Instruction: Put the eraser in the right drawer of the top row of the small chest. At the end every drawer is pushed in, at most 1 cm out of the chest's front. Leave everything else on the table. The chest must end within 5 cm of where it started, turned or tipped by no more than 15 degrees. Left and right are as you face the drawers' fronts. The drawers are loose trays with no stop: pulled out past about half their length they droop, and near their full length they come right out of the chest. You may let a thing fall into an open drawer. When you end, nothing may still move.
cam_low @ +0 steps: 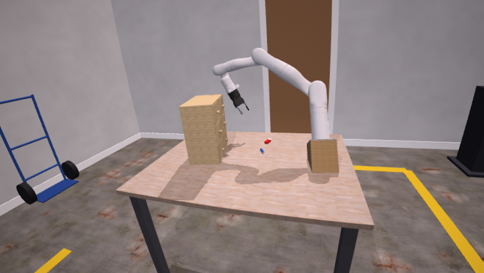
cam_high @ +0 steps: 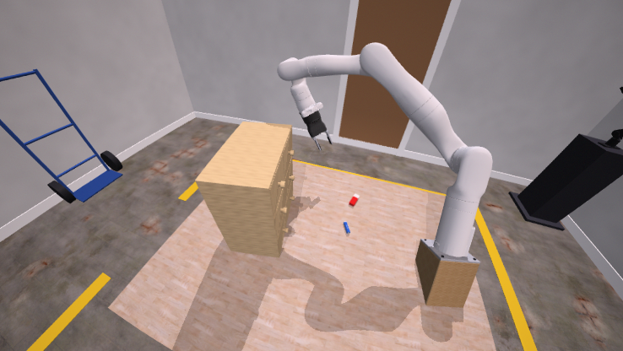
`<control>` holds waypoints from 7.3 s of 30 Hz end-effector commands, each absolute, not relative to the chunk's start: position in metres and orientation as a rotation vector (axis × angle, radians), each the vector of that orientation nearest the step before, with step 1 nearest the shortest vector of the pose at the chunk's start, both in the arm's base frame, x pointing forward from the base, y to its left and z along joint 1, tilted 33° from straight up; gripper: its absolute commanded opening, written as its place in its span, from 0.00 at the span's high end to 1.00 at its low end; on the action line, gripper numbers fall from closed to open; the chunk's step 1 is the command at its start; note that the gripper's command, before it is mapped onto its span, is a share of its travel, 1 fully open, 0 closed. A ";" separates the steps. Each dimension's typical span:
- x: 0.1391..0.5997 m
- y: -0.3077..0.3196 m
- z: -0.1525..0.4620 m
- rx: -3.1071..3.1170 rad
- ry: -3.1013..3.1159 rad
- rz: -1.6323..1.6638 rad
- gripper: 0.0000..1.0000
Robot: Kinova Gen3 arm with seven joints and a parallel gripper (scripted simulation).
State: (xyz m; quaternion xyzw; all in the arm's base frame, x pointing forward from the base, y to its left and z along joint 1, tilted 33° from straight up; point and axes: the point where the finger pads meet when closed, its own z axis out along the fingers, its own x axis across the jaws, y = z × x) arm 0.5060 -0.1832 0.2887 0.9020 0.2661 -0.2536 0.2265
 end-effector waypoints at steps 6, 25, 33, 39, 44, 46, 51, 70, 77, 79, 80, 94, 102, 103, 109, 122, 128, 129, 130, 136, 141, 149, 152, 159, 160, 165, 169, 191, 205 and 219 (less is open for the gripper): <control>0.503 -0.163 0.296 2.477 0.795 -0.683 0.00; 0.402 0.026 0.347 2.178 1.524 -0.540 0.00; 0.346 0.066 0.359 1.970 1.774 -0.481 0.00; 0.309 0.081 0.363 1.811 1.917 -0.440 0.00; 0.304 0.083 0.364 1.788 1.934 -0.434 0.00; 0.304 0.083 0.364 1.788 1.934 -0.434 0.00; 0.304 0.083 0.364 1.788 1.934 -0.434 0.00; 0.303 0.083 0.364 1.787 1.936 -0.433 0.00; 0.324 0.087 0.359 1.707 2.019 -0.462 0.00; 0.338 0.089 0.355 1.653 2.072 -0.481 0.00; 0.344 0.089 0.354 1.630 2.094 -0.489 0.00; 0.353 0.090 0.351 1.595 2.126 -0.499 0.00; 0.354 0.090 0.350 1.591 2.125 -0.491 0.00; 0.354 0.090 0.350 1.590 2.125 -0.489 0.00; 0.356 0.089 0.349 1.581 2.123 -0.469 0.00; 0.361 0.087 0.343 1.548 2.118 -0.404 0.00; 0.366 0.085 0.338 1.522 2.112 -0.352 0.00; 0.366 0.085 0.337 1.517 2.111 -0.342 0.00; 0.367 0.084 0.336 1.512 2.110 -0.332 0.00; 0.371 0.083 0.333 1.489 2.104 -0.289 0.00; 0.376 0.081 0.327 1.458 2.095 -0.229 0.00; 0.385 0.077 0.318 1.400 2.077 -0.124 0.00; 0.386 0.076 0.316 1.392 2.073 -0.111 0.00; 0.395 0.073 0.307 1.335 2.051 -0.012 0.00; 0.396 0.072 0.306 1.326 2.048 0.002 0.00; 0.403 0.070 0.299 1.283 2.029 0.075 0.00; 0.405 0.068 0.296 1.266 2.021 0.102 0.00; 0.423 0.061 0.278 1.148 1.960 0.283 0.00; 0.428 0.059 0.272 1.110 1.939 0.340 0.00; 0.432 0.057 0.269 1.085 1.924 0.375 0.00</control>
